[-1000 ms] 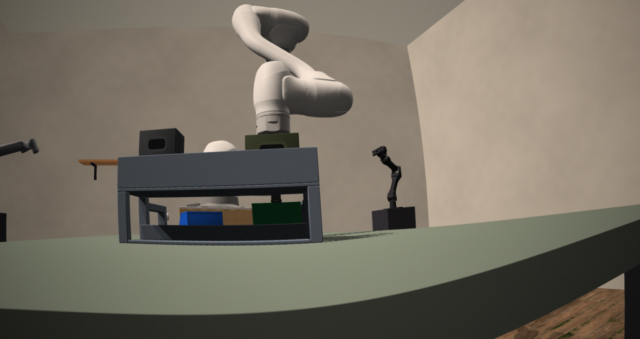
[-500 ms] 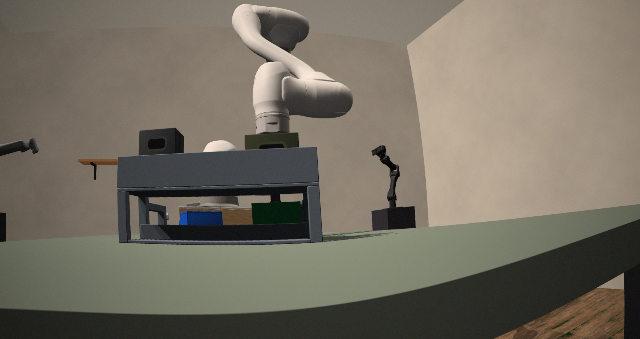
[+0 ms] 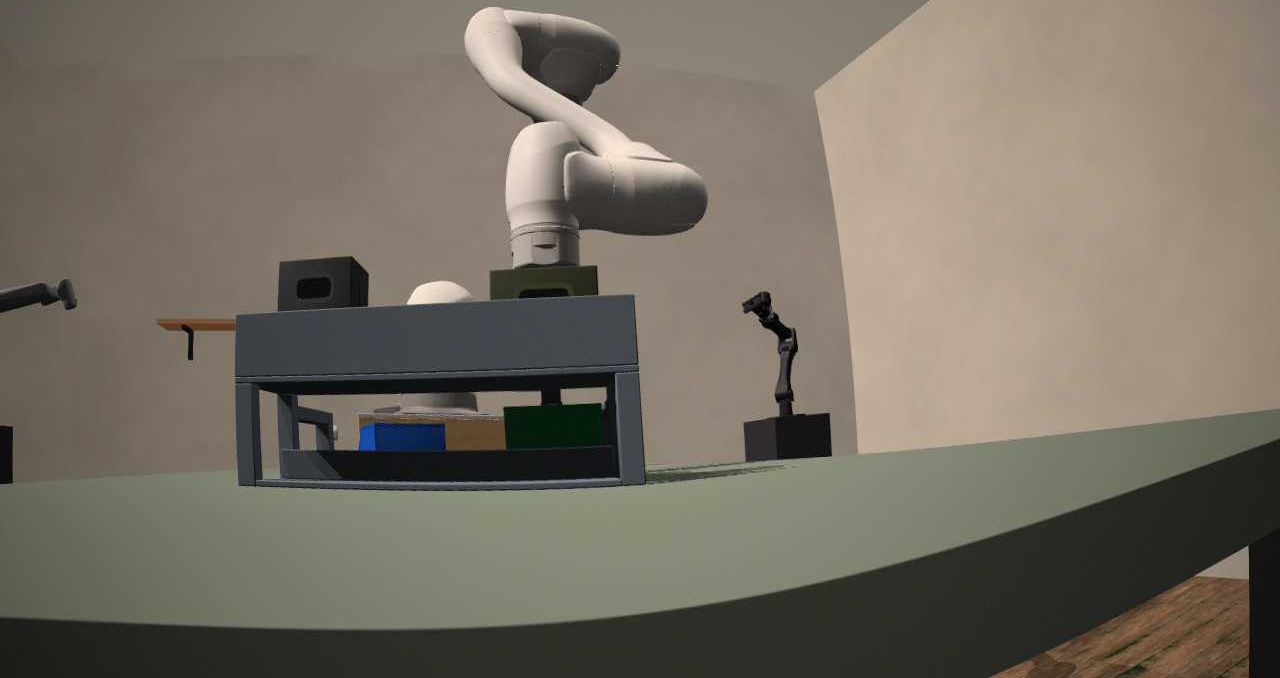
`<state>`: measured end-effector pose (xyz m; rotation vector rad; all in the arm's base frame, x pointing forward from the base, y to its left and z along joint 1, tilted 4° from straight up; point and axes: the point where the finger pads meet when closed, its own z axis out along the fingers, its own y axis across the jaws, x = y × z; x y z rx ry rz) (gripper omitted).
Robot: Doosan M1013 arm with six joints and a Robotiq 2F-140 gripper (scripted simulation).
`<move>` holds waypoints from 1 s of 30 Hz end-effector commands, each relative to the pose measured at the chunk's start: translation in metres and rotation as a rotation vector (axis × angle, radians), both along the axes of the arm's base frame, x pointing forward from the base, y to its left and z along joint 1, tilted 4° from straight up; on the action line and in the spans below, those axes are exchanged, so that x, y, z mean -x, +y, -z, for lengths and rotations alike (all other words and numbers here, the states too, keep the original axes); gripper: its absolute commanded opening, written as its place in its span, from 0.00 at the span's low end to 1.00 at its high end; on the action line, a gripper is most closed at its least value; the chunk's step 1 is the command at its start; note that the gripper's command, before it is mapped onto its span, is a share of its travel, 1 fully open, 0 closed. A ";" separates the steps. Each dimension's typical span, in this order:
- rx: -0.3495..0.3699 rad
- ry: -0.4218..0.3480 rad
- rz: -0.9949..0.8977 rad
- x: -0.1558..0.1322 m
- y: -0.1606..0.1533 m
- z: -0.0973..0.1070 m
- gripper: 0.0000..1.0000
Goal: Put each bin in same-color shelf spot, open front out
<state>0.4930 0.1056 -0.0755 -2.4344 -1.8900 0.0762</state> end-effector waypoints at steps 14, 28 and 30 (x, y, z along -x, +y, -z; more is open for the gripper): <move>-0.002 -0.002 -0.004 -0.006 0.000 -0.001 0.10; -0.001 -0.007 -0.004 -0.012 -0.001 -0.004 0.10; -0.001 -0.007 -0.004 -0.012 -0.001 -0.004 0.10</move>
